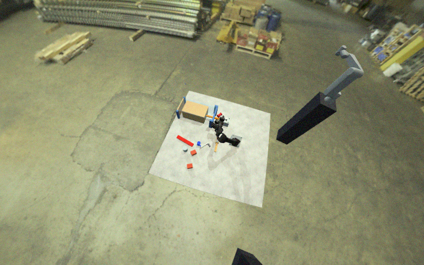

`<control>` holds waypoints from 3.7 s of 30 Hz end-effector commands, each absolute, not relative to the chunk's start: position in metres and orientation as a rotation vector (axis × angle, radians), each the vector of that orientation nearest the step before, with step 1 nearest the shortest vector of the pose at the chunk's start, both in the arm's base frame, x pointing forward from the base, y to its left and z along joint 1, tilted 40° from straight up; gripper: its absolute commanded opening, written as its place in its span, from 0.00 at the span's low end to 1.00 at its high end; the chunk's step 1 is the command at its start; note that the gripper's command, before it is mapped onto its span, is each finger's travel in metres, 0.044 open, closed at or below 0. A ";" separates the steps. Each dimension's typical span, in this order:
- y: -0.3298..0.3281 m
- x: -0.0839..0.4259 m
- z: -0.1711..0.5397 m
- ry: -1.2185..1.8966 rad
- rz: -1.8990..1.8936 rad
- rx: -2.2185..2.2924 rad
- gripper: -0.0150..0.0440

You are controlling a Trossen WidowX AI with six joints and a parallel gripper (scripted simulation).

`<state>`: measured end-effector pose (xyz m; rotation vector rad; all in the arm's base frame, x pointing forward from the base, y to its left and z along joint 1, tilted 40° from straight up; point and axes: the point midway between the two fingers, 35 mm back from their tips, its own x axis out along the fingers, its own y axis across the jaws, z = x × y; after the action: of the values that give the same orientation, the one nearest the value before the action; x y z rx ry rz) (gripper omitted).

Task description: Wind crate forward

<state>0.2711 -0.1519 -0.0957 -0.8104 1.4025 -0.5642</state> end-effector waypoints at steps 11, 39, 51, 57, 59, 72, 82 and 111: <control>-0.149 0.271 -0.099 1.403 -0.564 -0.810 0.66; -0.149 0.271 -0.099 1.403 -0.564 -0.810 0.66; -0.157 0.272 -0.088 1.399 -0.579 -0.822 0.66; -0.157 0.272 -0.088 1.399 -0.579 -0.822 0.66; -0.157 0.272 -0.088 1.399 -0.579 -0.822 0.66; -0.157 0.272 -0.088 1.399 -0.579 -0.822 0.66; -0.157 0.272 -0.088 1.399 -0.579 -0.822 0.66; -0.071 0.258 -0.019 1.403 -0.566 -0.816 0.66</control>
<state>0.2559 -0.0813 -0.0359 -0.8206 1.4331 -0.5471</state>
